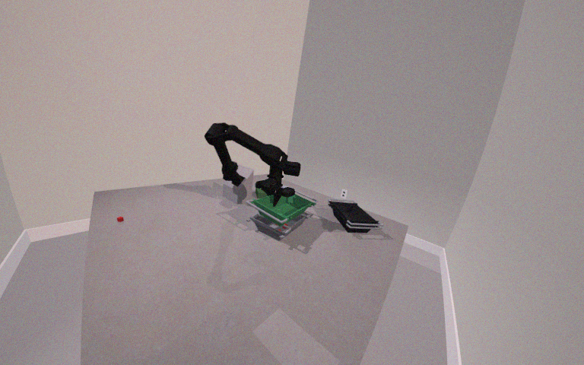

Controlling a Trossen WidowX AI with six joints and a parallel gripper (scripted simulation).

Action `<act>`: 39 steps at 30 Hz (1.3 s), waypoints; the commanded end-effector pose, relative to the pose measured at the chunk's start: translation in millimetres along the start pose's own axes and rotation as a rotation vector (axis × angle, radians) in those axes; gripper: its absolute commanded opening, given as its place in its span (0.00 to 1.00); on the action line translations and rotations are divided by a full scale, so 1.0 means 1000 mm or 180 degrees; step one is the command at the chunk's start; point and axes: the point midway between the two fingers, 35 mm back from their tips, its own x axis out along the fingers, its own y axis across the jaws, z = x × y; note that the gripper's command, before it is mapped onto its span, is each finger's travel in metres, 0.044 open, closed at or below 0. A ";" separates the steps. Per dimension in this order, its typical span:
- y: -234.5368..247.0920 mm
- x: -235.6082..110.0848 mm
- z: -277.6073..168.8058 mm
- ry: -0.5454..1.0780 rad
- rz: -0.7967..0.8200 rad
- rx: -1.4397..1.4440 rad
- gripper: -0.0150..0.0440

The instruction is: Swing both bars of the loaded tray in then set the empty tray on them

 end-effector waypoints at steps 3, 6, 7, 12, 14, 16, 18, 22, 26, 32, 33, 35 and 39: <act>-0.006 0.009 0.002 0.0000 -0.0111 -0.0026 0.25; -0.006 0.009 0.002 0.0000 -0.0111 -0.0026 0.25; -0.006 0.009 0.002 0.0000 -0.0111 -0.0026 0.25; -0.006 0.009 0.002 0.0000 -0.0111 -0.0026 0.25; -0.006 0.009 0.002 0.0000 -0.0111 -0.0026 0.25; -0.004 0.006 0.001 0.0000 -0.0079 -0.0019 0.25; -0.006 0.009 0.002 0.0000 -0.0111 -0.0026 0.25; -0.006 0.009 0.002 0.0000 -0.0111 -0.0026 0.25; -0.006 0.009 0.002 0.0000 -0.0111 -0.0026 0.33; -0.006 0.009 0.002 0.0000 -0.0111 -0.0026 0.48; -0.006 0.009 0.002 0.0000 -0.0111 -0.0026 0.50; -0.006 0.009 0.002 0.0000 -0.0111 -0.0026 0.55; -0.006 0.009 0.002 0.0000 -0.0111 -0.0026 0.65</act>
